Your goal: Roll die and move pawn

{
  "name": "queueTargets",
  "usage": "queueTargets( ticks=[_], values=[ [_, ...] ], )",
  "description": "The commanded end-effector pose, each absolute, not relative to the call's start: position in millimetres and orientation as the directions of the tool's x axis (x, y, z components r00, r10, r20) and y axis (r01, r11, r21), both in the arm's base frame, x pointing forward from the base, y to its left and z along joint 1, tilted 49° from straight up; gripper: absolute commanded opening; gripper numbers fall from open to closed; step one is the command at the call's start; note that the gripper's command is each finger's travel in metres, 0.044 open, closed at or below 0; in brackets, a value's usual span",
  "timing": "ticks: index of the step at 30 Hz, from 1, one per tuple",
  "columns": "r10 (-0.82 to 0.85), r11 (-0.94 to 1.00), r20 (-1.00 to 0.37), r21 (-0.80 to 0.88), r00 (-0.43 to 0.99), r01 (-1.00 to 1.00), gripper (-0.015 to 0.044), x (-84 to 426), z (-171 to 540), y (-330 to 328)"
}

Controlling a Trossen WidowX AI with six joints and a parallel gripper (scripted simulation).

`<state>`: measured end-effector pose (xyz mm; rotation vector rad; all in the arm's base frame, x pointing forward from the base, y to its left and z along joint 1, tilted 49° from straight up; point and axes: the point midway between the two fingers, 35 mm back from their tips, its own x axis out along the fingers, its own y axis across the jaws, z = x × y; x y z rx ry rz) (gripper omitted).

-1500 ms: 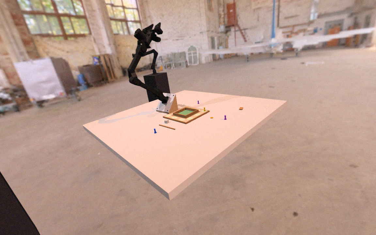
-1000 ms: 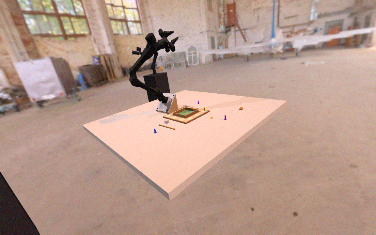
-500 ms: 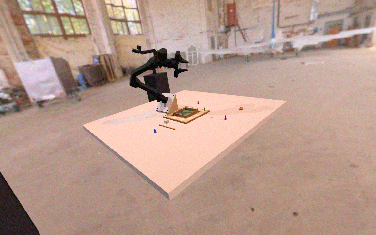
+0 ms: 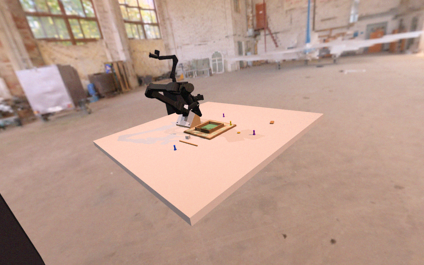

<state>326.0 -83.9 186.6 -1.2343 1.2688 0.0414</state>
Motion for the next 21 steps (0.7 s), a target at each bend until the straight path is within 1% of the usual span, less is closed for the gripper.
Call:
queueTargets(
  ticks=[1, 5, 7, 17, 21],
  values=[
    [-0.681, 0.584, -0.706, -0.685, 0.196, -0.436, 0.0275, 285.3, 177.4, -134.0],
    [-0.741, 0.658, -0.671, -0.724, -0.011, -0.205, 0.0275, 237.6, 170.7, -175.6],
    [-0.751, 0.660, -0.656, -0.740, -0.078, -0.130, 0.0275, 222.9, 164.2, -182.3],
    [-0.751, 0.660, -0.654, -0.742, -0.087, -0.120, 0.0275, 221.6, 161.5, -181.6],
    [-0.752, 0.659, -0.654, -0.742, -0.087, -0.120, 0.0275, 220.4, 152.6, -192.0]
  ],
)
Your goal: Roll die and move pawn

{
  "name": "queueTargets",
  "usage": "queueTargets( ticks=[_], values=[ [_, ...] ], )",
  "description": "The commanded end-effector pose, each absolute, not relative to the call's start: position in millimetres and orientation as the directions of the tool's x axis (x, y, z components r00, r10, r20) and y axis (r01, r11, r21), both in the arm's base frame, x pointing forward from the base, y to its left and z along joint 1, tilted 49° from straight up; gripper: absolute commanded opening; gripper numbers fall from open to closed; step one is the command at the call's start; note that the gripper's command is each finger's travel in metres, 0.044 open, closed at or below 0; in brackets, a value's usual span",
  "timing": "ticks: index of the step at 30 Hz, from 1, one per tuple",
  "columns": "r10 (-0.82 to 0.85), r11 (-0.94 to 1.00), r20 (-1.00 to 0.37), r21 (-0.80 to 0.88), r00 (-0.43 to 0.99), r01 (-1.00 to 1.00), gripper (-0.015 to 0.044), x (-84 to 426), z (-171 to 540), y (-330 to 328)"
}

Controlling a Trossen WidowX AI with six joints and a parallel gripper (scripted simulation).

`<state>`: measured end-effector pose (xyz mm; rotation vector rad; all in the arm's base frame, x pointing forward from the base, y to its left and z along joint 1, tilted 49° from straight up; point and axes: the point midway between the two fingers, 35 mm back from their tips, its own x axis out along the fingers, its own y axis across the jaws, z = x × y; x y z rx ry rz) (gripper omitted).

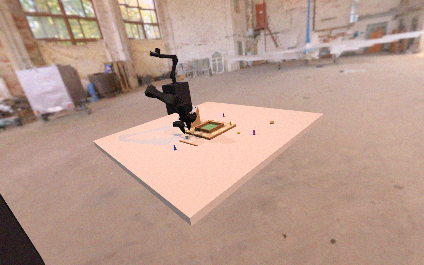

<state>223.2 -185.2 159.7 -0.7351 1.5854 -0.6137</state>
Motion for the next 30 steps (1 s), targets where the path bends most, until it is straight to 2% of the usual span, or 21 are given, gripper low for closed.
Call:
queueTargets(
  ticks=[1, 25, 30],
  values=[
    [-0.752, 0.659, -0.654, -0.742, -0.087, -0.120, 0.0275, 220.2, 151.8, -192.9],
    [-0.753, 0.658, -0.652, -0.743, -0.087, -0.120, 0.0275, 217.4, 130.8, -216.6],
    [-0.753, 0.658, -0.652, -0.743, -0.087, -0.120, 0.0144, 217.4, 130.8, -216.6]
  ],
)
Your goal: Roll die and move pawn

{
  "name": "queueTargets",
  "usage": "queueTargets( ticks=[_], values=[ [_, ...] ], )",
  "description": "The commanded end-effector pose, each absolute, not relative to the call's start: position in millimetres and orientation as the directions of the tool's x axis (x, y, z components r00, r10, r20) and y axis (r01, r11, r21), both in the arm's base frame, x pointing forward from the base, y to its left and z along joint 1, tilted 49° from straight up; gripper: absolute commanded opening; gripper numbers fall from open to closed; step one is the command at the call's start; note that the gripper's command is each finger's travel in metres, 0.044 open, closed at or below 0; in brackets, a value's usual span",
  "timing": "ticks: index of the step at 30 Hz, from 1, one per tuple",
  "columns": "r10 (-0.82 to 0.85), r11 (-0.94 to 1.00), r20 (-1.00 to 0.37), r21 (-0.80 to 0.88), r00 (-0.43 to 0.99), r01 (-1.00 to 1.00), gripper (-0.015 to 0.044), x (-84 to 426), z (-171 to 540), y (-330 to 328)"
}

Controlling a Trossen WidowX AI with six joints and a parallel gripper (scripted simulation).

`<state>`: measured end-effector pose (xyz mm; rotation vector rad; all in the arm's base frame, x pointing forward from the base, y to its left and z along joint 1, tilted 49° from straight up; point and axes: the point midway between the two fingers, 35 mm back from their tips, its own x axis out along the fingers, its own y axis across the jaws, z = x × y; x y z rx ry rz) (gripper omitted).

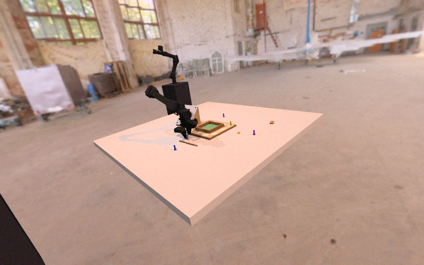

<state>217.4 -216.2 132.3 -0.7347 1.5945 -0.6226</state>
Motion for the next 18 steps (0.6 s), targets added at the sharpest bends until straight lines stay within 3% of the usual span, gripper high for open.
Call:
queueTargets(
  ticks=[1, 8, 11, 18],
  values=[
    [-0.753, 0.658, -0.652, -0.743, -0.087, -0.120, 0.0118, 217.4, 130.8, -216.6],
    [-0.753, 0.658, -0.652, -0.743, -0.087, -0.120, 0.0071, 217.4, 130.8, -216.6],
    [-0.751, 0.660, -0.654, -0.742, -0.086, -0.120, 0.0000, 218.6, 132.9, -214.0],
    [-0.741, 0.671, -0.666, -0.732, -0.086, -0.117, 0.0000, 226.7, 156.3, -185.9]
  ],
)
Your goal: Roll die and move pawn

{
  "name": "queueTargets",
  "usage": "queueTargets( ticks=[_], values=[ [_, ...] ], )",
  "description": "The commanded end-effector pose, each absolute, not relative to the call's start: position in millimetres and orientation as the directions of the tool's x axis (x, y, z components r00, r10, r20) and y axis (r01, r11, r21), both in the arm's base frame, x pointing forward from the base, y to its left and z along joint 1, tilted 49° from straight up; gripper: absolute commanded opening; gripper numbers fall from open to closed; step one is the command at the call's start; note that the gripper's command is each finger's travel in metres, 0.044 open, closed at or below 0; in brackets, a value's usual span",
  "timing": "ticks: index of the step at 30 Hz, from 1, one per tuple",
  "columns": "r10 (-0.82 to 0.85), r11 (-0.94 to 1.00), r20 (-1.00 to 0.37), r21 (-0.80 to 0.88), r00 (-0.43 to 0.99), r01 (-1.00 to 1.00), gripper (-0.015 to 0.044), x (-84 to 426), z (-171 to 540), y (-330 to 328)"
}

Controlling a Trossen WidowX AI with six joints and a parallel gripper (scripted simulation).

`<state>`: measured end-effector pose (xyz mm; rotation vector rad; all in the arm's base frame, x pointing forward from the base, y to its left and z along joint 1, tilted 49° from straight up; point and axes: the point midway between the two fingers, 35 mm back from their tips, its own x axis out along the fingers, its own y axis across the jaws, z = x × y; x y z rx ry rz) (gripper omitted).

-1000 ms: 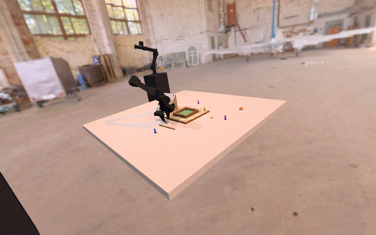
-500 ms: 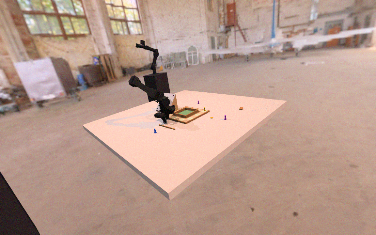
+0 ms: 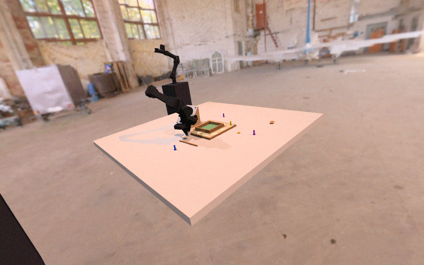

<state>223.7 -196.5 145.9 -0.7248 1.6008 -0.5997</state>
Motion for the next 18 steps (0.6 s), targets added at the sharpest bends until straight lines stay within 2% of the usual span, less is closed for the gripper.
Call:
queueTargets(
  ticks=[1, 18],
  values=[
    [-0.740, 0.672, -0.667, -0.731, -0.086, -0.117, 0.0000, 227.3, 159.9, -181.7],
    [-0.749, 0.662, -0.657, -0.739, -0.088, -0.127, 0.0000, 223.5, 214.5, -128.4]
  ],
)
